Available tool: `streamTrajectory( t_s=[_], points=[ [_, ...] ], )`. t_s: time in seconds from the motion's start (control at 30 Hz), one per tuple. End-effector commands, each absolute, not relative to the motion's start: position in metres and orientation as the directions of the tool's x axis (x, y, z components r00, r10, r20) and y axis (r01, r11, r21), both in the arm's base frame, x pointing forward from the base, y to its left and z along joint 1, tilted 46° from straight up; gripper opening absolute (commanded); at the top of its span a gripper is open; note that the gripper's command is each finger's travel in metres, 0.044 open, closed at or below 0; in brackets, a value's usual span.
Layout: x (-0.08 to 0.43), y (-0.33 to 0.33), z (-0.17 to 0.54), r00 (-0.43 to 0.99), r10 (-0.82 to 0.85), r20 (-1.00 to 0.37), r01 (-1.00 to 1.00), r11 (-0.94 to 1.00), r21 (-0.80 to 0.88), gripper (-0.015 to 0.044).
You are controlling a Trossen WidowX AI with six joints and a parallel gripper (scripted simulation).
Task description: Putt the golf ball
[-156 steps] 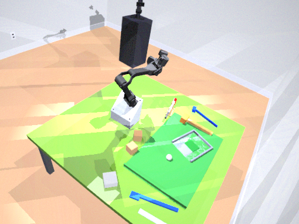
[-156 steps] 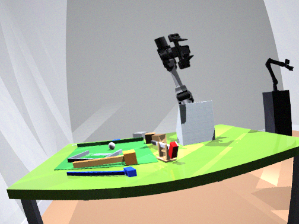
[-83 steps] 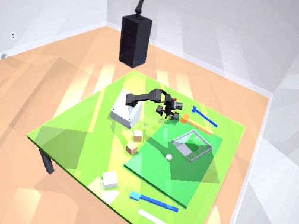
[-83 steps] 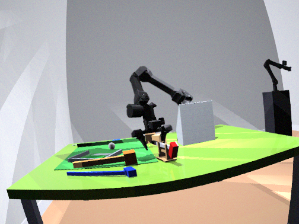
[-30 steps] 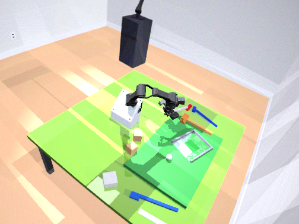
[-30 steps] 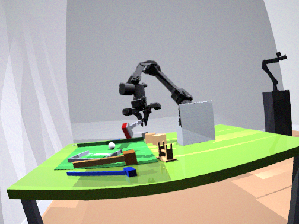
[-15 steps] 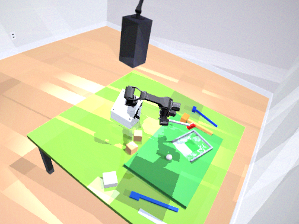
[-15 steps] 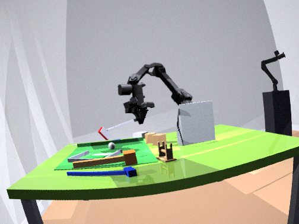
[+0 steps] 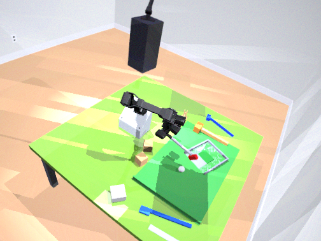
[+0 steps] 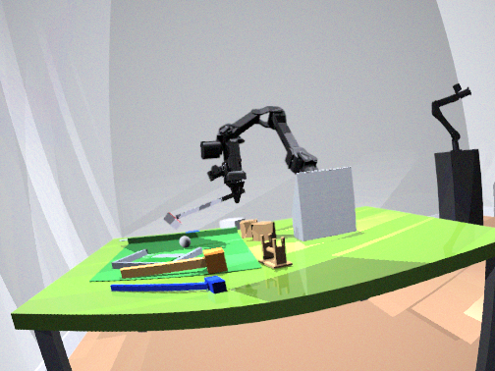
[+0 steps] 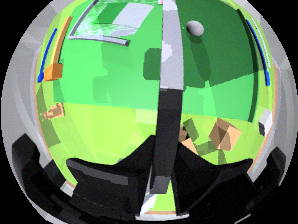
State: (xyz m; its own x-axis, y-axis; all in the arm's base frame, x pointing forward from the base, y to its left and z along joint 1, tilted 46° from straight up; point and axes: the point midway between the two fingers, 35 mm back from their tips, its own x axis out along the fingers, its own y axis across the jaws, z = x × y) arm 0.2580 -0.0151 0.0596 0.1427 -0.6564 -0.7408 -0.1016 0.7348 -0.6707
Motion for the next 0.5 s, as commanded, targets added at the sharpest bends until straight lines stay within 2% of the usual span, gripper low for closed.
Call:
streamTrajectory(
  t_s=[0.0,0.2,0.47],
  points=[
    [0.252,-0.029,0.073,0.144,-0.677,-0.722,0.042,0.733,-0.679,0.0000],
    [0.240,-0.050,0.092,0.136,-0.705,-0.696,0.250,0.704,-0.665,0.0000],
    [0.242,-0.058,0.085,0.135,-0.705,-0.696,0.257,0.703,-0.663,0.0000]
  ],
)
